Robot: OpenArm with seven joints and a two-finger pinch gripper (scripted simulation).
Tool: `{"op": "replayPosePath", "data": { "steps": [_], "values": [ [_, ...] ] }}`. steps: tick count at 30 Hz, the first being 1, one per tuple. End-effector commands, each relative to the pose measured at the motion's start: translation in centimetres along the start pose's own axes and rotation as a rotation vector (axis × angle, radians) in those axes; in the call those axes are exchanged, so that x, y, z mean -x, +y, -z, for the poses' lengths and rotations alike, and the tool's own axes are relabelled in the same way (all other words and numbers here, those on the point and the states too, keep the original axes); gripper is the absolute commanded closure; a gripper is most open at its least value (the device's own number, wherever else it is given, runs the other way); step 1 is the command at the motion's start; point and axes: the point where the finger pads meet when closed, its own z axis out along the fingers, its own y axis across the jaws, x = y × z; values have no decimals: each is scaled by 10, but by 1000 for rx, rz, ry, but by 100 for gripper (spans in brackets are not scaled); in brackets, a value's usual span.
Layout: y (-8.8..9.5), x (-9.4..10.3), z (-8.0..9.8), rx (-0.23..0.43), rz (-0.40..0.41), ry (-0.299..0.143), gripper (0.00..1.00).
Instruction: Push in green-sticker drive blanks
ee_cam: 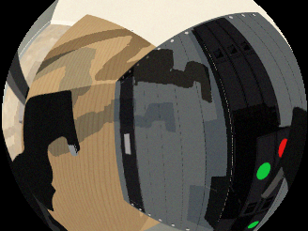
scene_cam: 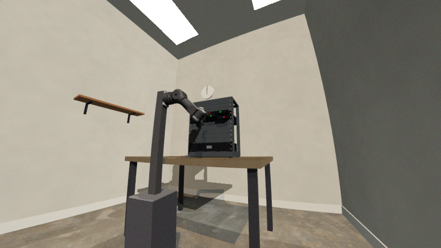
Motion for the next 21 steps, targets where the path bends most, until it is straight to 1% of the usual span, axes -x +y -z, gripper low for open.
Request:
{"op": "replayPosePath", "data": {
  "steps": [1,4,6,9,13,17,21],
  "values": [
    [11,4,7,58,30,-5,0],
    [25,20,24,131,70,-55,0],
    [25,20,24,131,70,-55,0],
    [38,33,41,193,112,-104,0],
    [51,47,62,260,168,-165,0],
    [61,57,81,309,220,-217,0],
    [68,64,96,342,262,-259,0]
  ]
}}
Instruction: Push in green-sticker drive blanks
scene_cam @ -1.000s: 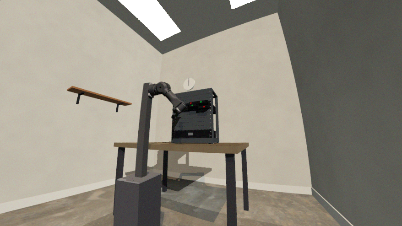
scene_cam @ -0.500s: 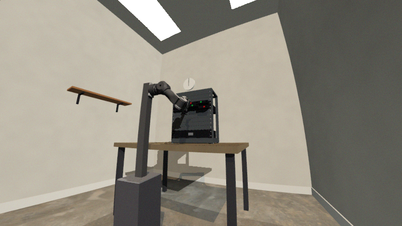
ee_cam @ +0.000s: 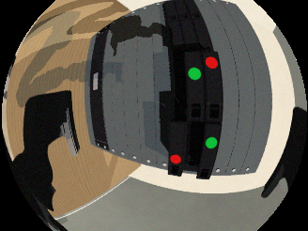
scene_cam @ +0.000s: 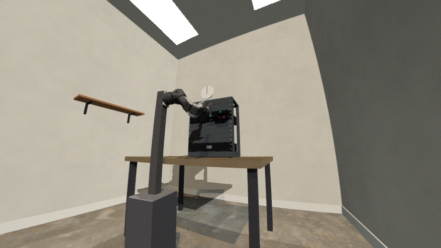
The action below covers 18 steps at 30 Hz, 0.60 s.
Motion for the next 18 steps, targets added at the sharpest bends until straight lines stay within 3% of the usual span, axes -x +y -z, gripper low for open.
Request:
{"op": "replayPosePath", "data": {
  "steps": [1,9,18],
  "values": [
    [4,-1,1,17,13,5,0],
    [12,11,11,49,61,-35,0],
    [15,14,14,58,76,-47,0]
  ]
}}
